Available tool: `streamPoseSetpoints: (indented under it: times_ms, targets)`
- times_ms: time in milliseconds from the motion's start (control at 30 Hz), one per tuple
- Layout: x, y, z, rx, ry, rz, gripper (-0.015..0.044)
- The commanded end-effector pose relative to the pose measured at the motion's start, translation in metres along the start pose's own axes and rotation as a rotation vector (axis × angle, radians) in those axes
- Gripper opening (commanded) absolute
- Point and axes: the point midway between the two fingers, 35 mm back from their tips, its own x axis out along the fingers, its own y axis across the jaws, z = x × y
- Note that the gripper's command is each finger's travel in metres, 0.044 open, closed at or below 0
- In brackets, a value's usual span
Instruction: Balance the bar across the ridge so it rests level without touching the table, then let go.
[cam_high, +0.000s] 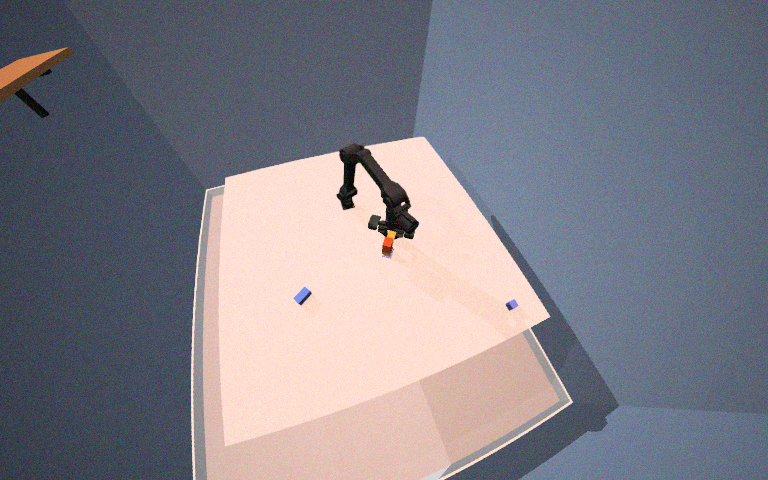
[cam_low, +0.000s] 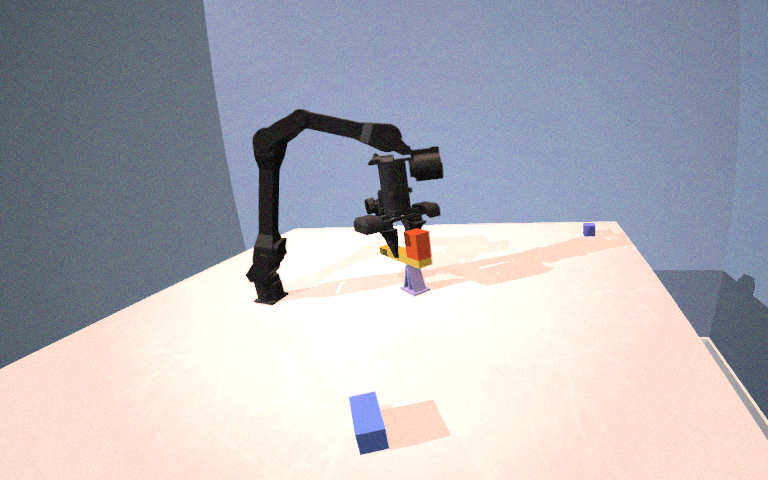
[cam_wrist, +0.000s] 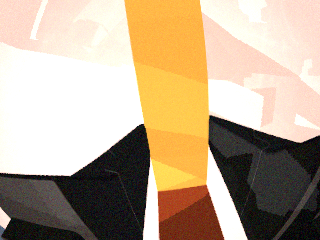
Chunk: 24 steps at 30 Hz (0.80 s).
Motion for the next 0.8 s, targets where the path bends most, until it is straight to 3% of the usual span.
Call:
streamPoseSetpoints:
  times_ms: [0,567,767]
  targets:
    - [0.0,0.0,0.0,0.0,0.0,0.0,0.0]
    - [0.0,0.0,0.0,0.0,0.0,0.0,0.0]
    - [0.0,0.0,0.0,0.0,0.0,0.0,0.0157]
